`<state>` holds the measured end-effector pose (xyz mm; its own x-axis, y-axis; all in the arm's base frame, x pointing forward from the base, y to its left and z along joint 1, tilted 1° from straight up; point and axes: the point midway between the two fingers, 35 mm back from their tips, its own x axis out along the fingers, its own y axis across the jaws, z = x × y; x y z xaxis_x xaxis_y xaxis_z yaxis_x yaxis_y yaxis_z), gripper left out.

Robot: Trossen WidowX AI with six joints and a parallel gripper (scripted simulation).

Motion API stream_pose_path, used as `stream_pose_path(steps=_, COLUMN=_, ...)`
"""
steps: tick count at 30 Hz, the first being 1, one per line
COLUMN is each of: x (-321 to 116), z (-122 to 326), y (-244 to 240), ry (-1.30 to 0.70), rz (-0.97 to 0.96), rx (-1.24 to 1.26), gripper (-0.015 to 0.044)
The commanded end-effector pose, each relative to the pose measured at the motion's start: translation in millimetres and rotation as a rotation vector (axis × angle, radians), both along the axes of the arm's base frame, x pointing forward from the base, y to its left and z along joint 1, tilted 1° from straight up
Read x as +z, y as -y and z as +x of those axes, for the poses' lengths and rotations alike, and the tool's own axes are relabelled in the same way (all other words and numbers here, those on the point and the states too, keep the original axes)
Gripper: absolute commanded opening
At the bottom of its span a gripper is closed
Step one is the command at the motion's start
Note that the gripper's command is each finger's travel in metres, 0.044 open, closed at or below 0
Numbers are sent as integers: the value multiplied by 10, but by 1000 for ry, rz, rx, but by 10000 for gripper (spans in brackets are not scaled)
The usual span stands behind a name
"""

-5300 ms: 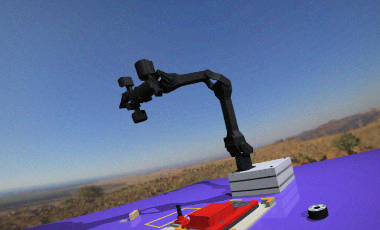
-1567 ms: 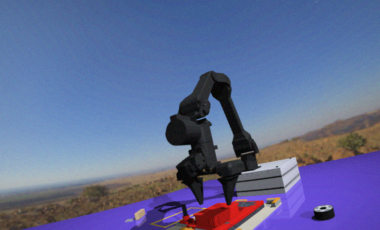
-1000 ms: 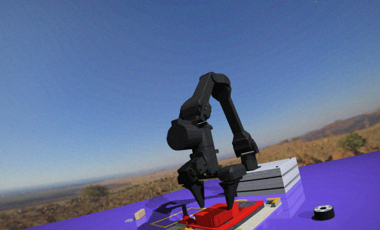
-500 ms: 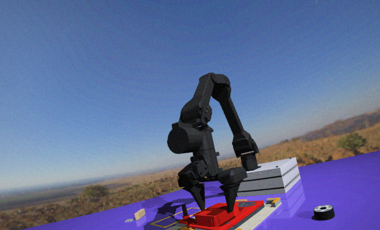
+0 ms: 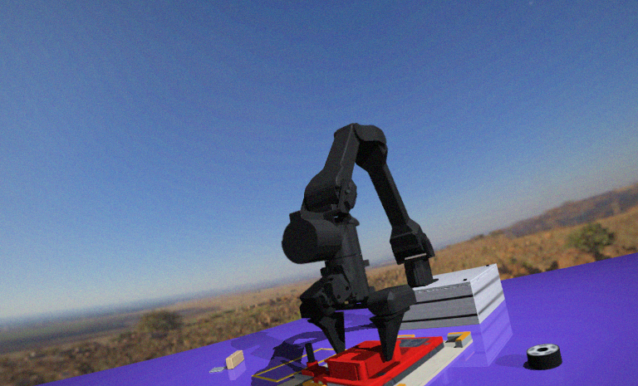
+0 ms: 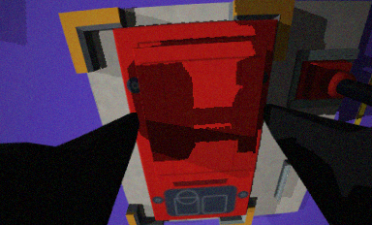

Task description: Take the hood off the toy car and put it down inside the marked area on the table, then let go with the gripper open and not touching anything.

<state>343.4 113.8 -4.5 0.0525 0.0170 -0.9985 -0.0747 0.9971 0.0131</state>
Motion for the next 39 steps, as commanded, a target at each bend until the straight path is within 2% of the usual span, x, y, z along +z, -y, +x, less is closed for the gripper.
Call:
stream_pose_path(steps=1, x=-31, z=-9, y=-5, ry=-4, rz=3, rx=0, gripper=440)
stream_pose_path(steps=3, x=-41, z=-9, y=-5, ry=-4, rz=3, rx=0, gripper=440)
stream_pose_path(steps=6, x=-15, z=0, y=0, ry=0, rz=0, rx=0, gripper=361)
stream_pose_path(steps=16, x=-15, z=0, y=0, ry=0, rz=0, rx=0, gripper=295)
stream_pose_path(steps=27, x=40, z=0, y=0, ry=0, rz=0, rx=0, gripper=6)
stream_pose_path(steps=39, x=120, z=-3, y=1, ry=0, rz=0, rx=0, gripper=0)
